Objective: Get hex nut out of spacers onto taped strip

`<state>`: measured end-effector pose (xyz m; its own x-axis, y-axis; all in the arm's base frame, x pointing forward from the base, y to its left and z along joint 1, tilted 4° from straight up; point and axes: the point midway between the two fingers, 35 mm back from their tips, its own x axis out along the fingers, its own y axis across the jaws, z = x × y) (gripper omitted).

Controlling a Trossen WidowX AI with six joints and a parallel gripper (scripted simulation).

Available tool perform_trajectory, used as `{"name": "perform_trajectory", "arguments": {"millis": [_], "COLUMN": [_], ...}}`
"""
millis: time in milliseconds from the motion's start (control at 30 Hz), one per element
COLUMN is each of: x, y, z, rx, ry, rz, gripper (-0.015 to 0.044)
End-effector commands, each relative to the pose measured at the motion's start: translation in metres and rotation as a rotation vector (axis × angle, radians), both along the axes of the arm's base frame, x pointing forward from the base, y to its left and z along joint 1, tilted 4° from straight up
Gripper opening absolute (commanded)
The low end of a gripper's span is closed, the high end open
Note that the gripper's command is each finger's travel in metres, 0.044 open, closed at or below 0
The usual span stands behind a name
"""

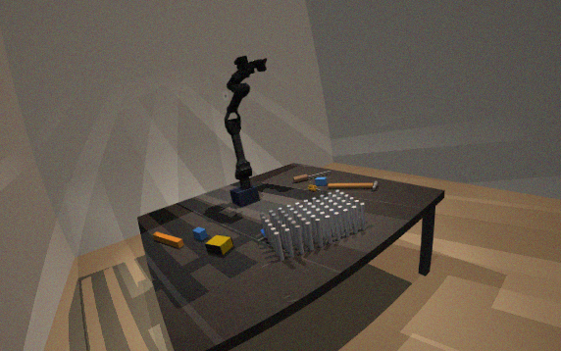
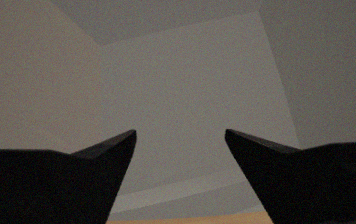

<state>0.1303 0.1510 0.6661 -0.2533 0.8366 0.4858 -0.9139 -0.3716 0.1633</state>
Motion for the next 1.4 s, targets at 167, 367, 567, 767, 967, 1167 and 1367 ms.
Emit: {"name": "perform_trajectory", "arguments": {"millis": [167, 367, 567, 767, 967, 1167, 1367], "x": [0.053, 0.127, 0.199, 0.26, 0.303, 0.321, 0.311], "y": [0.003, 0.009, 0.016, 0.023, 0.027, 0.024, 0.011], "z": [-0.008, -0.036, -0.088, -0.162, -0.255, -0.361, -0.468], "rx": [0.126, 0.249, 0.295, 0.24, 0.072, -0.21, -0.594], "ry": [0.073, 0.186, 0.299, 0.397, 0.461, 0.474, 0.421], "rz": [-0.065, -0.226, -0.456, -0.73, -1.016, -1.275, -1.469], "gripper": [0.044, 0.044, 0.044, 0.044, 0.044, 0.044, 0.044]}}
